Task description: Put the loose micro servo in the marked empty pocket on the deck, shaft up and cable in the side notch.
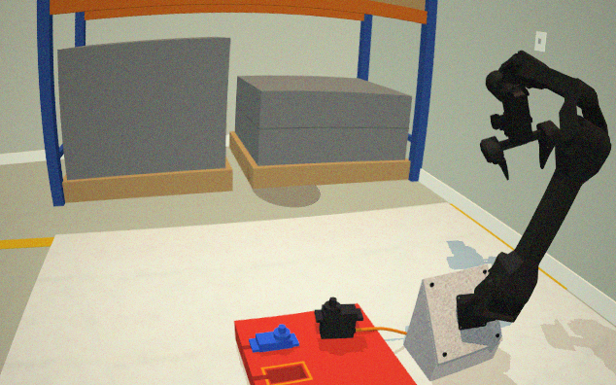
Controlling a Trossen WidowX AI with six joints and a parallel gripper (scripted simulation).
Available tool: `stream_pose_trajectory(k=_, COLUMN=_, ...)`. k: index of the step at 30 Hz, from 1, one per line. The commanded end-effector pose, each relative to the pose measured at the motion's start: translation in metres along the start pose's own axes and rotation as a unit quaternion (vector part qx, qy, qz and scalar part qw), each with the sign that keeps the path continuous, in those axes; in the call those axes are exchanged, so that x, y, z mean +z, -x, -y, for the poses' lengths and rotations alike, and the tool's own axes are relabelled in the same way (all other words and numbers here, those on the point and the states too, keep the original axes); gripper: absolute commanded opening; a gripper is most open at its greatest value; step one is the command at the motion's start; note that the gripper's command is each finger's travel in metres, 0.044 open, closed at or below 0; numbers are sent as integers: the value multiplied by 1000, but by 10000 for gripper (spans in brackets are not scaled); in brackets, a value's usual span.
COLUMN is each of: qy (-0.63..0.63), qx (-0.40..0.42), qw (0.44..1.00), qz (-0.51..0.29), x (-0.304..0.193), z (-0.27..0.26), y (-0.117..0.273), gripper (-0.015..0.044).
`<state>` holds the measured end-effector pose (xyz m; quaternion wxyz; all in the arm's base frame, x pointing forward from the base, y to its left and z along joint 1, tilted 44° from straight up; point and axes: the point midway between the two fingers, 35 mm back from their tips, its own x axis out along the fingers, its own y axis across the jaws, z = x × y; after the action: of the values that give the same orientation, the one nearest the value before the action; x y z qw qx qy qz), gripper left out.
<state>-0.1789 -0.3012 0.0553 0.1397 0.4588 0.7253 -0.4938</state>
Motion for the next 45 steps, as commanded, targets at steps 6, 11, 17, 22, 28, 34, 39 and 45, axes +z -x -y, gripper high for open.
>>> stream_pose_trajectory(k=6, qy=135, qx=50, qw=989, qz=46, x=-5, z=-81, y=35, gripper=440)
stream_pose_trajectory(k=11, qy=211, qx=73, qw=973, qz=64, x=-15, z=-125, y=50, gripper=440)
stream_pose_trajectory(k=17, qy=306, qx=101, qw=943, qz=85, x=-35, z=-177, y=64, gripper=440)
stream_pose_trajectory(k=22, qy=376, qx=121, qw=913, qz=99, x=-56, z=-218, y=74, gripper=440)
stream_pose_trajectory(k=28, qy=464, qx=144, qw=867, qz=112, x=-87, z=-264, y=83, gripper=440)
stream_pose_trajectory(k=34, qy=547, qx=165, qw=812, qz=118, x=-125, z=-305, y=86, gripper=440)
stream_pose_trajectory(k=39, qy=612, qx=181, qw=760, qz=119, x=-160, z=-333, y=85, gripper=440)
stream_pose_trajectory(k=45, qy=684, qx=199, qw=692, qz=114, x=-204, z=-360, y=78, gripper=440)
